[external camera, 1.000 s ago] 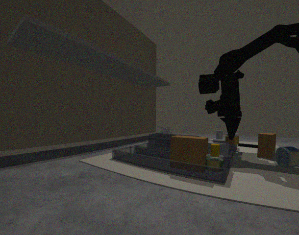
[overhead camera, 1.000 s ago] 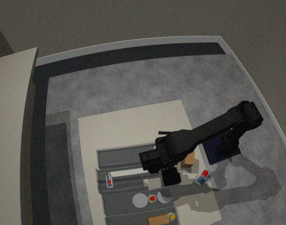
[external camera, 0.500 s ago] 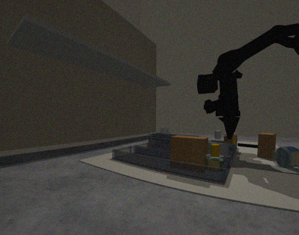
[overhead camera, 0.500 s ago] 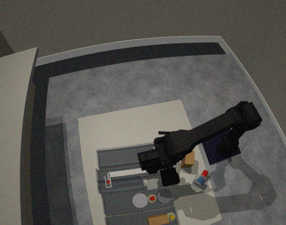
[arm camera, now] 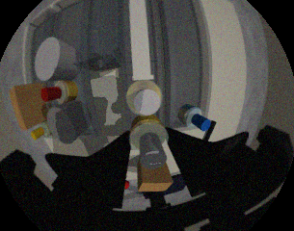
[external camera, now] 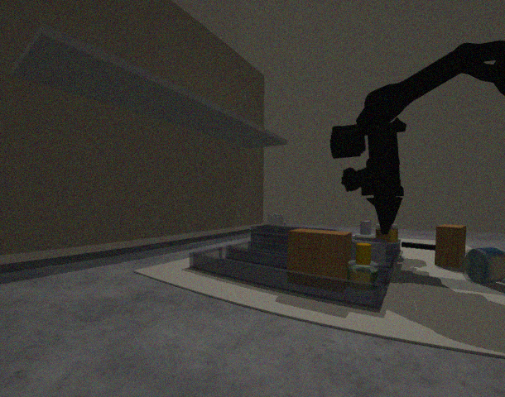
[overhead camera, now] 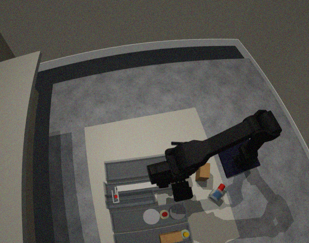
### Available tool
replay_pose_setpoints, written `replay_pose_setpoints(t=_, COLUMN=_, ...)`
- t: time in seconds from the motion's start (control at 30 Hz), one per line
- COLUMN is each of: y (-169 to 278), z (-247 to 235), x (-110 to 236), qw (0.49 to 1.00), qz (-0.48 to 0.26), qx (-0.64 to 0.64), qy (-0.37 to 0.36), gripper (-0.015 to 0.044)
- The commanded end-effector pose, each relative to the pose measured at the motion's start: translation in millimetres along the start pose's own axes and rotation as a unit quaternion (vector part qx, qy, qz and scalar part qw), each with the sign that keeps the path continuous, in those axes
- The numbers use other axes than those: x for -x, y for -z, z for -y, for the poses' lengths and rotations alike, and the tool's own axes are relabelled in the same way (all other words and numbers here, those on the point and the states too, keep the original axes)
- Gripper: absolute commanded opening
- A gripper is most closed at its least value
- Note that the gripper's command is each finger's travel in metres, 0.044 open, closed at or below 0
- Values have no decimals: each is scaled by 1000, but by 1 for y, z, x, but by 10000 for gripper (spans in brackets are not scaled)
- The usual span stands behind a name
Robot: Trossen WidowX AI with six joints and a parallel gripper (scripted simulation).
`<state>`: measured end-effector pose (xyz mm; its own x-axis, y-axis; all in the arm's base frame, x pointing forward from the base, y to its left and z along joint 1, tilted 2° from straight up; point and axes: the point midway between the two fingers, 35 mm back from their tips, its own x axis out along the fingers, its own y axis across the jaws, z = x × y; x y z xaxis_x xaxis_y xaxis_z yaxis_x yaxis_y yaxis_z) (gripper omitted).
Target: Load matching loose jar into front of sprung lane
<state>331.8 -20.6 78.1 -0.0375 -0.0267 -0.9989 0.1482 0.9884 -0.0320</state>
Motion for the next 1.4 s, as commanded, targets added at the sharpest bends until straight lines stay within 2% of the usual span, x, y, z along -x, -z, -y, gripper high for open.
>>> replay_pose_setpoints(t=0.0, y=-9, z=-1, x=5, qw=1000, qz=16, qx=2, qy=-3, gripper=0)
replay_pose_setpoints(t=1.37, y=-13, z=-1, x=3, qw=1000, qz=16, qx=2, qy=-2, gripper=0)
